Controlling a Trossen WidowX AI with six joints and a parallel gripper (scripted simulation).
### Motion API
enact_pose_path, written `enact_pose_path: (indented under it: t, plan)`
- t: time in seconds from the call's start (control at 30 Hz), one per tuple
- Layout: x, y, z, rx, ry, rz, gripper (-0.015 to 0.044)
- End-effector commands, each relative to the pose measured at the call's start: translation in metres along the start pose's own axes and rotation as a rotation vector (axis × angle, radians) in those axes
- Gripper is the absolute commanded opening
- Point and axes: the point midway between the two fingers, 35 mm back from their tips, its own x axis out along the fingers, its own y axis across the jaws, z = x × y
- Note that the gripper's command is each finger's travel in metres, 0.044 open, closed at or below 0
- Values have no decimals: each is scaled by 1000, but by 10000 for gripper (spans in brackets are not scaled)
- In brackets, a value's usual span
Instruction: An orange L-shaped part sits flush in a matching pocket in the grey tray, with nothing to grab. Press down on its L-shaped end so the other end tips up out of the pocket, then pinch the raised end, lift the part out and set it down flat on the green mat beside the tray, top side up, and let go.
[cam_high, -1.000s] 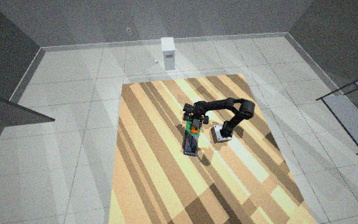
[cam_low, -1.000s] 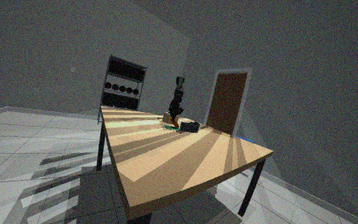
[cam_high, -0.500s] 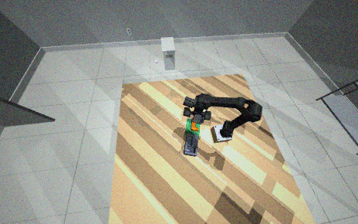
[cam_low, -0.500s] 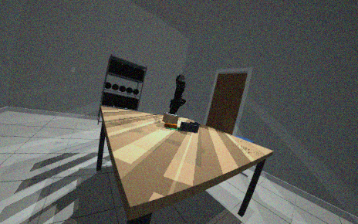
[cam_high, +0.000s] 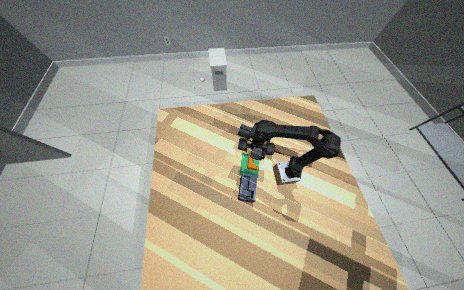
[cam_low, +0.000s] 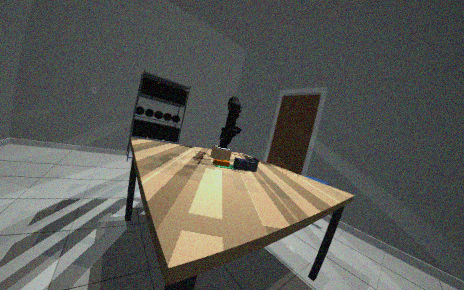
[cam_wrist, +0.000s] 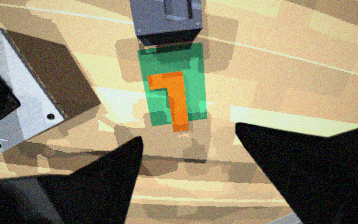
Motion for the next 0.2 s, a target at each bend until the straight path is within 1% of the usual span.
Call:
enact_pose_path:
  t: [0.0, 0.17]
  plan:
    - [0, -1, 0, 0, 1, -4, 400]
    - [0, -1, 0, 0, 1, -4, 400]
